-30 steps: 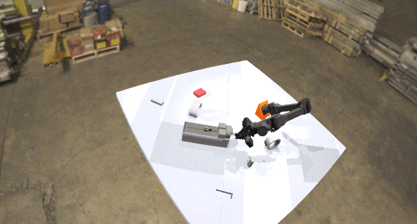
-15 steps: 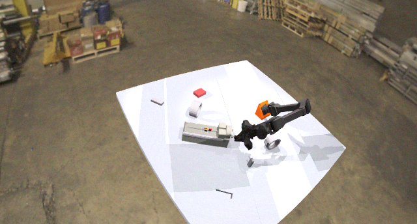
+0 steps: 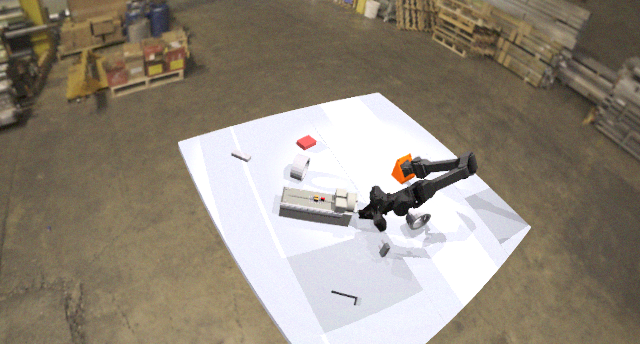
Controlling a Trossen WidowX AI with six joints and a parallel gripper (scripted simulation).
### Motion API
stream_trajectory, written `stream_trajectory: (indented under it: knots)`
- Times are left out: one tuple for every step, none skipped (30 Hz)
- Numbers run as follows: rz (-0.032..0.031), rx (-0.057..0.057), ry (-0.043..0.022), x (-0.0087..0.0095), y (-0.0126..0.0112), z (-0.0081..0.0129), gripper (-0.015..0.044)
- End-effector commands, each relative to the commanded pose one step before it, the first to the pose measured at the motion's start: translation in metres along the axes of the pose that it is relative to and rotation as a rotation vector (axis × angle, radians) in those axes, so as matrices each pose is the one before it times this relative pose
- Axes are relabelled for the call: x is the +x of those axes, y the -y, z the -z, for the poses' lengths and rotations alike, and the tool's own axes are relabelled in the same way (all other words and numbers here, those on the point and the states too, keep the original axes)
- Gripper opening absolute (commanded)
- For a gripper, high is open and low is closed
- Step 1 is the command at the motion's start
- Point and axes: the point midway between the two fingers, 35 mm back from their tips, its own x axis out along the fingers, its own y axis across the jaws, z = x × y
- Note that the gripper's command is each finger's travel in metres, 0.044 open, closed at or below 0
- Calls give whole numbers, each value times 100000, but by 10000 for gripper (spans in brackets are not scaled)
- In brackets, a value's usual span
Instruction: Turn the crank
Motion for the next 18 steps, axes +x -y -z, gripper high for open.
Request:
stream_trajectory:
  knots:
    - [635,-262,-1157,625,433,604,0]
    - [2,1,-2,39,53,35,0]
    - [2,1,-1,36,51,33,0]
    - [2,1,-1,34,49,30,0]
    - [2,0,-1,32,52,28,0]
    - [2,0,-1,31,48,26,0]
    - [2,0,-1,29,46,26,0]
    - [2,0,-1,28,45,24,0]
    - [2,0,-1,26,43,23,0]
    - [1,0,-1,25,42,22,0]
    - [1,0,-1,24,41,21,0]
    - [1,0,-1,23,40,20,0]
    - [1,0,-1,21,39,19,0]
    - [1,0,-1,20,38,18,0]
    - [1,0,-1,19,36,17,0]
    - [1,0,-1,14,31,14,0]
    - [1,0,0,10,24,10,0]
    - [1,0,0,12,24,10,0]
